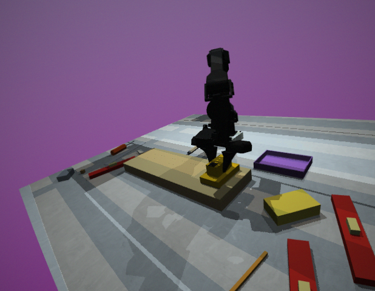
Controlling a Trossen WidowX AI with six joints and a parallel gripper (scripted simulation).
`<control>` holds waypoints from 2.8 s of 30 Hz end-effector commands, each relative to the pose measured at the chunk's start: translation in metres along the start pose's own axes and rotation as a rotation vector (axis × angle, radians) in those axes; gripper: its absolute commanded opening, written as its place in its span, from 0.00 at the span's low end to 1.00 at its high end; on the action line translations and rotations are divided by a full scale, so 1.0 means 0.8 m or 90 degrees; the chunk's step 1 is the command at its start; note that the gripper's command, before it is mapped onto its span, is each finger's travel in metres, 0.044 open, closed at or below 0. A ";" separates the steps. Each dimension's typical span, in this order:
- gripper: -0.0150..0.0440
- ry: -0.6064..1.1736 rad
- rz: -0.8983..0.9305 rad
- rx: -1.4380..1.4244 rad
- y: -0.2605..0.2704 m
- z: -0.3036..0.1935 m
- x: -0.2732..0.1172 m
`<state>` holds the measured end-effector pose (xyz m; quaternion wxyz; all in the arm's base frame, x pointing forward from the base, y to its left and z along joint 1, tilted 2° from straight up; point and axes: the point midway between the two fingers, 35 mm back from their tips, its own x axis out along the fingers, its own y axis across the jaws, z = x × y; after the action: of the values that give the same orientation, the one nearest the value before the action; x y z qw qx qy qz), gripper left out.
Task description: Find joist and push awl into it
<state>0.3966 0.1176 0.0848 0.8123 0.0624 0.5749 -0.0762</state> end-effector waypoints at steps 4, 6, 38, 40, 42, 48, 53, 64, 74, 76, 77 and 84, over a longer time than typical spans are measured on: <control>0.25 0.001 0.003 0.000 -0.014 0.000 0.000; 0.25 0.001 0.003 0.000 -0.020 0.000 0.000; 0.25 0.000 -0.001 -0.002 -0.117 0.000 0.001; 0.25 0.000 -0.002 -0.002 -0.123 0.000 0.001; 0.25 0.000 -0.002 -0.002 -0.129 0.000 0.001; 0.25 0.000 -0.003 -0.002 -0.147 0.000 0.001; 0.25 0.000 -0.003 -0.002 -0.163 0.000 0.001; 0.25 0.000 -0.005 -0.003 -0.196 0.000 0.001; 0.25 0.000 -0.006 -0.003 -0.227 0.000 0.000; 0.25 0.000 -0.007 -0.003 -0.233 0.000 0.000; 0.25 0.000 -0.007 -0.003 -0.236 0.000 0.000; 0.25 0.000 -0.008 -0.004 -0.257 0.000 0.000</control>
<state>0.3582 -0.0761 0.0824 0.8117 0.0573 0.5759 -0.0784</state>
